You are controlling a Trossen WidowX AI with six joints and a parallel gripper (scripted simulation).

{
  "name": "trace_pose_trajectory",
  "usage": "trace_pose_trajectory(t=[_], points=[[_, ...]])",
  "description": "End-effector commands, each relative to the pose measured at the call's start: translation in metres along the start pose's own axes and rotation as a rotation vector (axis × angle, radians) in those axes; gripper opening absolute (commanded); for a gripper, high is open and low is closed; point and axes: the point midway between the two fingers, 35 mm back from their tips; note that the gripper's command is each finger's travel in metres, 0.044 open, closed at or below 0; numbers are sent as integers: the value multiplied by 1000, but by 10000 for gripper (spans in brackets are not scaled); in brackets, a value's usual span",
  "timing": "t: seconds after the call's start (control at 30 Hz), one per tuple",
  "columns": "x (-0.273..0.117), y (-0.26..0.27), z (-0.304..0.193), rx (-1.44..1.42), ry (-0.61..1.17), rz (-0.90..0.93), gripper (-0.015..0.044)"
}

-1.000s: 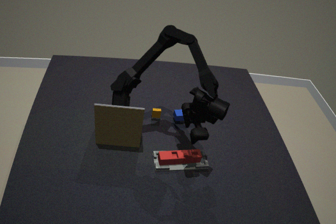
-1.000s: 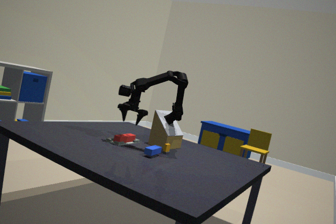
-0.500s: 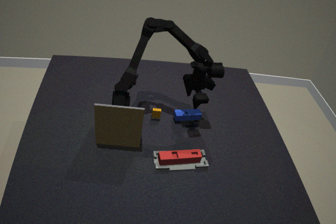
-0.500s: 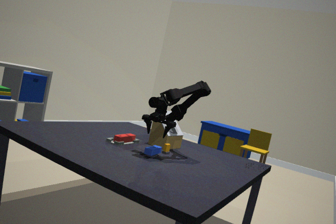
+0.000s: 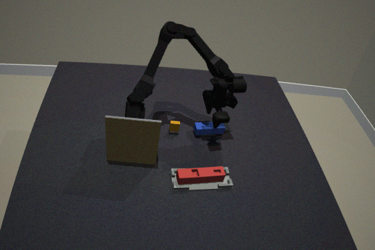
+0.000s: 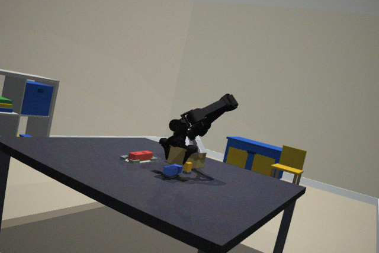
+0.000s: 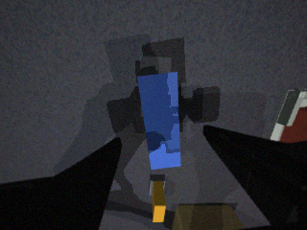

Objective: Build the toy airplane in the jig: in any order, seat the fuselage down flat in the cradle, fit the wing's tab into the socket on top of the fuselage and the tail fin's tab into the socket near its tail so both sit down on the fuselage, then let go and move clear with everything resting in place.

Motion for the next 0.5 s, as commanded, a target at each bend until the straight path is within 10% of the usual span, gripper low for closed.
trace_pose_trajectory(t=[0.0,0.47], points=[[7,-2,-4,15,9,-1,440],[28,-2,-3,15,9,-1,440]])
Point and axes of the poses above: the point midway between the two fingers, 35 mm back from their tips, its own x axis out along the fingers, its own y axis across the jaws, z = x × y, and after that the axes turned 15 degrees about -x, right-handed
